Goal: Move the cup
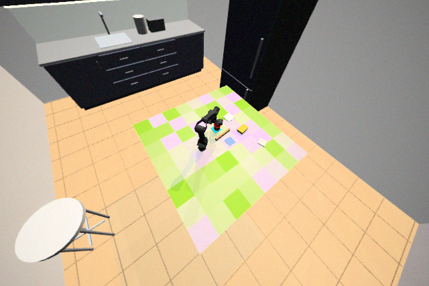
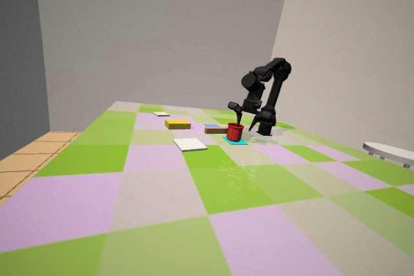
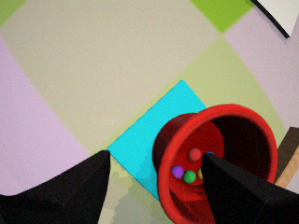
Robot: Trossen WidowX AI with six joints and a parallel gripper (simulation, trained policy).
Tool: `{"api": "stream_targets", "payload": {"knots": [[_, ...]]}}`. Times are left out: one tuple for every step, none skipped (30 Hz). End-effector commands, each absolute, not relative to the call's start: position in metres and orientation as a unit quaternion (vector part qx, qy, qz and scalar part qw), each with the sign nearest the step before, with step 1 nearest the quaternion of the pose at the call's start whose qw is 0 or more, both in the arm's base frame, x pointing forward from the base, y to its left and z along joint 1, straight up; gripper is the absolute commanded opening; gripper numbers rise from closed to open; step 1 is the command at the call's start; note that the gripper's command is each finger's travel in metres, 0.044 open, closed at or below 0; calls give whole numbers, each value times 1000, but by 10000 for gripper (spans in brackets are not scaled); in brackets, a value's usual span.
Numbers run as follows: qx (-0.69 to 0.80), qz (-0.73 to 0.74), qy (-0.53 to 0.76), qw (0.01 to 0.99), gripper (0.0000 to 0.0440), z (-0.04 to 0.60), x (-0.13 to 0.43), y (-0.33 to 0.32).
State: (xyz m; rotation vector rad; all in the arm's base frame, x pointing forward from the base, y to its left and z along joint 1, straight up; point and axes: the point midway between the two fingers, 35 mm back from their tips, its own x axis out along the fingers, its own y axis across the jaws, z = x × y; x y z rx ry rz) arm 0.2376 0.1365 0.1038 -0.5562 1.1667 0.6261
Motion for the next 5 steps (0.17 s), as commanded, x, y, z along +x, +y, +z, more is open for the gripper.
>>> {"api": "stream_targets", "payload": {"knots": [[-247,288,527,761,254,112,237,137],[-245,289,524,763,259,114,236,137],[-244,289,520,765,263,117,236,137],[-243,289,517,768,268,120,237,138],[-242,290,513,771,274,123,237,138]]}}
